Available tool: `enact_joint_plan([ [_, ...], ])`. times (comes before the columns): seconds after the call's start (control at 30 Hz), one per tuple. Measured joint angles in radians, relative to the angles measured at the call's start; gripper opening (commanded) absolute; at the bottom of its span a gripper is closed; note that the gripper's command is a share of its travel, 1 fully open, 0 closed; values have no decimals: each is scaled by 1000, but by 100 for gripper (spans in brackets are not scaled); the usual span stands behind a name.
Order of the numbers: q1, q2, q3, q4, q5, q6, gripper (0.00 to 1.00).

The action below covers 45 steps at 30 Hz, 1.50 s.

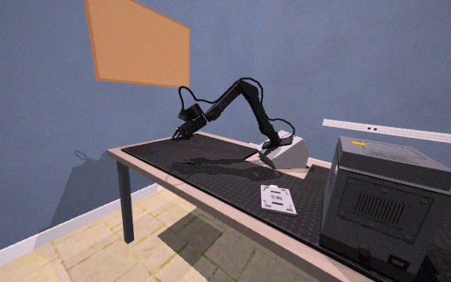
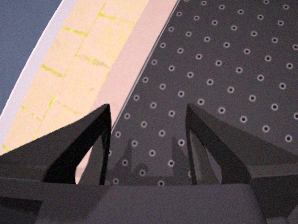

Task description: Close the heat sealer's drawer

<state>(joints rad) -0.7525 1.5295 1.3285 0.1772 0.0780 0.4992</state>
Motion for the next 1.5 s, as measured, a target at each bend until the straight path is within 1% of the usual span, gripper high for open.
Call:
enact_joint_plan([
  [0.23, 76, 14, 0, 0, 32, -5, 45],
  [0.37, 81, 13, 7, -42, 3, -21, 45],
  [0.53, 112, 19, 8, -62, 3, -29, 45],
  [0.73, 167, 26, 8, -53, 35, -31, 45],
  [0.9, 178, 31, 8, -105, 5, -49, 45],
  [1.17, 243, 36, 8, -118, 23, -55, 45],
  [1.33, 251, 49, 24, -171, -9, -77, 45],
  [1.5, 299, 49, 25, -182, 5, -81, 45],
])
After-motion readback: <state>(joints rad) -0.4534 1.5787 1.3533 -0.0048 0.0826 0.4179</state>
